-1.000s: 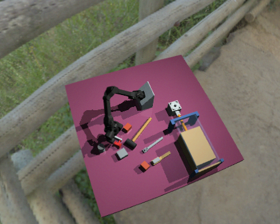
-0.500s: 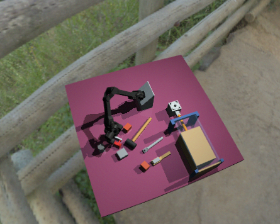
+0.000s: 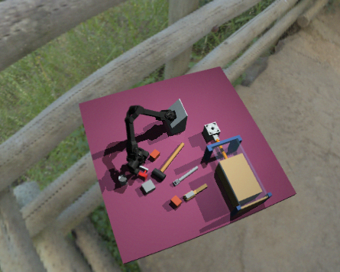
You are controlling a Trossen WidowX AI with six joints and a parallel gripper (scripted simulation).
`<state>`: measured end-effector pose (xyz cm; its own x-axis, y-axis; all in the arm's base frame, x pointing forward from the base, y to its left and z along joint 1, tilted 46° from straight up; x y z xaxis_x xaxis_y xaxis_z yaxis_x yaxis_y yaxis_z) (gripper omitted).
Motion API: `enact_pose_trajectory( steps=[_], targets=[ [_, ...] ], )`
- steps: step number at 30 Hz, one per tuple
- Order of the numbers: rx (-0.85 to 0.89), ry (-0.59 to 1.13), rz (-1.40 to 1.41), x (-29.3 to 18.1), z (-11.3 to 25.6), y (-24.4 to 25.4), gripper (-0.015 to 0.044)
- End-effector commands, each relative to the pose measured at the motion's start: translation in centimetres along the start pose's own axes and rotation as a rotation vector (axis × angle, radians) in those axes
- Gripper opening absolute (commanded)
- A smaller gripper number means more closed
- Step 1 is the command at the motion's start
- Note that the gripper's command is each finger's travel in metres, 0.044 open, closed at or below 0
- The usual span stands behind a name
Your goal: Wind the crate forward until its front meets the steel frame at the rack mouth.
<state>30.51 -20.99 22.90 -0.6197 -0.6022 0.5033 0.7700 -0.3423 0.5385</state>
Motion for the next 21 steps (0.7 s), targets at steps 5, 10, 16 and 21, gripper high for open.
enact_pose_trajectory(
  steps=[5,10,16,21],
  targets=[
    [0.000,-0.001,-0.001,0.03,0.03,0.01,0.0280],
    [0.000,-0.001,-0.001,0.03,0.03,0.01,0.0247],
    [0.000,-0.001,-0.001,0.03,0.03,0.01,0.0207],
    [0.000,-0.001,-0.001,0.03,0.03,0.01,0.0173]
  ],
)
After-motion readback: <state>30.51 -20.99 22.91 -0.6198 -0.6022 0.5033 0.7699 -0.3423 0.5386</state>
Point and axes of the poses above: the point midway between the two fingers, 35 mm back from their tips, its own z axis back along the fingers, its own y axis across the jaws, x = y × z, the point moved 4 cm from there along z, back along the fingers, and after that the axes turned 1 degree about z, right-handed, at the moved point
